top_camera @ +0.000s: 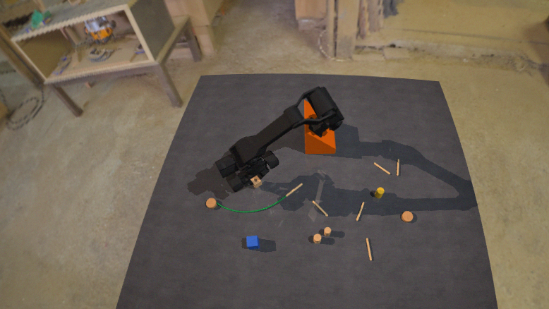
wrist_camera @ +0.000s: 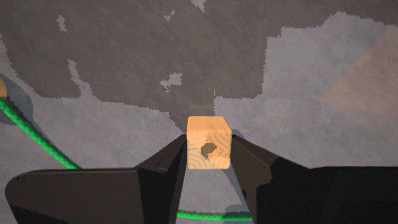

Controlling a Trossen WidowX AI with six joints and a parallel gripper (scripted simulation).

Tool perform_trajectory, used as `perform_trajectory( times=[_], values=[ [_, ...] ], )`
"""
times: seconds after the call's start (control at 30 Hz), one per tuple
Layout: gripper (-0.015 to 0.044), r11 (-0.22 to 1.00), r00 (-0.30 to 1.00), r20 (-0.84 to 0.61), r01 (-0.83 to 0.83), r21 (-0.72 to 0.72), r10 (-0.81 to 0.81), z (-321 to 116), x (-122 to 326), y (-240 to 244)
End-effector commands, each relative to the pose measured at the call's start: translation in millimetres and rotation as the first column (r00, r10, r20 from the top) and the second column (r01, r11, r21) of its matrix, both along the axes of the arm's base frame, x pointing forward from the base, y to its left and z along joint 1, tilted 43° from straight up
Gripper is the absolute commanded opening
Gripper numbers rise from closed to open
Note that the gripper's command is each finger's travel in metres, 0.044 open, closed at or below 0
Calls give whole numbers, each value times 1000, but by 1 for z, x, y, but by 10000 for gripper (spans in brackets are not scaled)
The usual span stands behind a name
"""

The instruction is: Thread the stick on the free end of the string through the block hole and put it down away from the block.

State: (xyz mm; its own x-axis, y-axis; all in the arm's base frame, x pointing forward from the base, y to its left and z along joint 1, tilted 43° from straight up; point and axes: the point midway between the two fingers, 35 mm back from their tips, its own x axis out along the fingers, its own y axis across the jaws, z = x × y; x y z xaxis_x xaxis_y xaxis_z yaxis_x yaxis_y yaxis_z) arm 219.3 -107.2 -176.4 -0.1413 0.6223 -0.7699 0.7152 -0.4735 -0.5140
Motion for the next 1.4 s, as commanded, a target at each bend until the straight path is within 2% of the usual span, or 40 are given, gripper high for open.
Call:
perform_trajectory(
  times=[0.0, 0.77, 1.37],
  values=[
    [0, 998, 998, -41, -44, -44, 42, 1, 3, 5],
    [0, 918, 946, -253, -272, -288, 201, 4, 18, 25],
    [0, 781, 854, -444, -465, -417, 271, 4, 27, 42]
  ],
)
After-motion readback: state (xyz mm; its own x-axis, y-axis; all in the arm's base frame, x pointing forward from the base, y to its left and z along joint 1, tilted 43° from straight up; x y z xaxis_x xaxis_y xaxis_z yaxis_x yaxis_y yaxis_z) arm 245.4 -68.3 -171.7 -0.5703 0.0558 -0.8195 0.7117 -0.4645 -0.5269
